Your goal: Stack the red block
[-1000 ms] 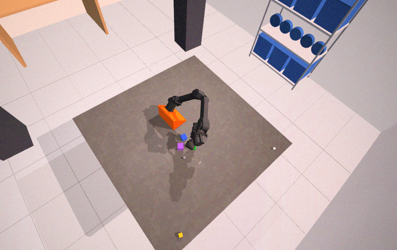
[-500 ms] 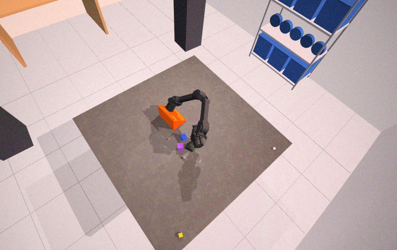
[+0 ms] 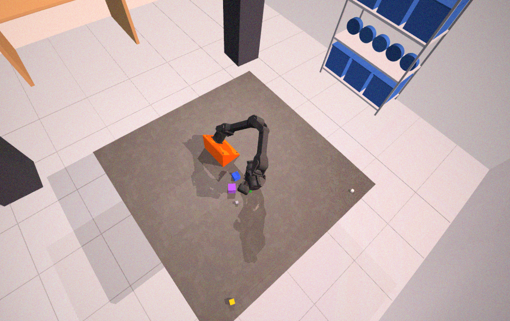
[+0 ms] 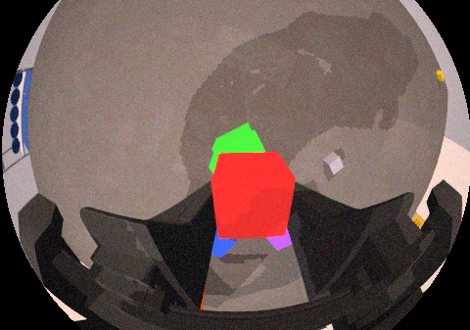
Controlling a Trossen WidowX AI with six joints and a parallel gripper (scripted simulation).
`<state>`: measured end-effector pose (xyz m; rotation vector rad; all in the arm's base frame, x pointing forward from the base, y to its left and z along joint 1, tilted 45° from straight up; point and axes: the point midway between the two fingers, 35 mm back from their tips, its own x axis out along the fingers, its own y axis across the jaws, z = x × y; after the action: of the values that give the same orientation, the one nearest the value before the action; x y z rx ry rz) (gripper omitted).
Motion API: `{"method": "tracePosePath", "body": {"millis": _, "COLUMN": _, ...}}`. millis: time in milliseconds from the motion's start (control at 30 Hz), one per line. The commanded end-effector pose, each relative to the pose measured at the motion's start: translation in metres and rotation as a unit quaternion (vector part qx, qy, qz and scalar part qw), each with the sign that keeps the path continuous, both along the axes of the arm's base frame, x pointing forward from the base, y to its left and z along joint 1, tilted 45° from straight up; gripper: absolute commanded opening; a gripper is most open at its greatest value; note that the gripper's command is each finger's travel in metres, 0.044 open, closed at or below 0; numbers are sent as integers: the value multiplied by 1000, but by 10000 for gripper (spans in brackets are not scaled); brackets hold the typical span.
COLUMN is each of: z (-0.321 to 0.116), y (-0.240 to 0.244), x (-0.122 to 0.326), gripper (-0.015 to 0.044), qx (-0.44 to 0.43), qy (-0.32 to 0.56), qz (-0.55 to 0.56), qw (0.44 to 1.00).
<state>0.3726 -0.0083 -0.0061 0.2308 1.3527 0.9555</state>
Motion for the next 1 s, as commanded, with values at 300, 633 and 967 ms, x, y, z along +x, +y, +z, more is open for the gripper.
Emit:
{"method": "tracePosePath", "body": {"millis": 300, "z": 5, "y": -4, "x": 1, "gripper": 0, "qx": 1, "qy": 1, "qz": -3, "qw": 1000}}
{"method": "tracePosePath", "body": {"millis": 633, "z": 0, "y": 0, "x": -1, "gripper": 262, "qx": 1, "qy": 2, "qz": -1, "qw": 1000}}
{"method": "tracePosePath", "body": {"millis": 967, "z": 0, "y": 0, "x": -1, "gripper": 440, "qx": 1, "qy": 2, "qz": -1, "qw": 1000}}
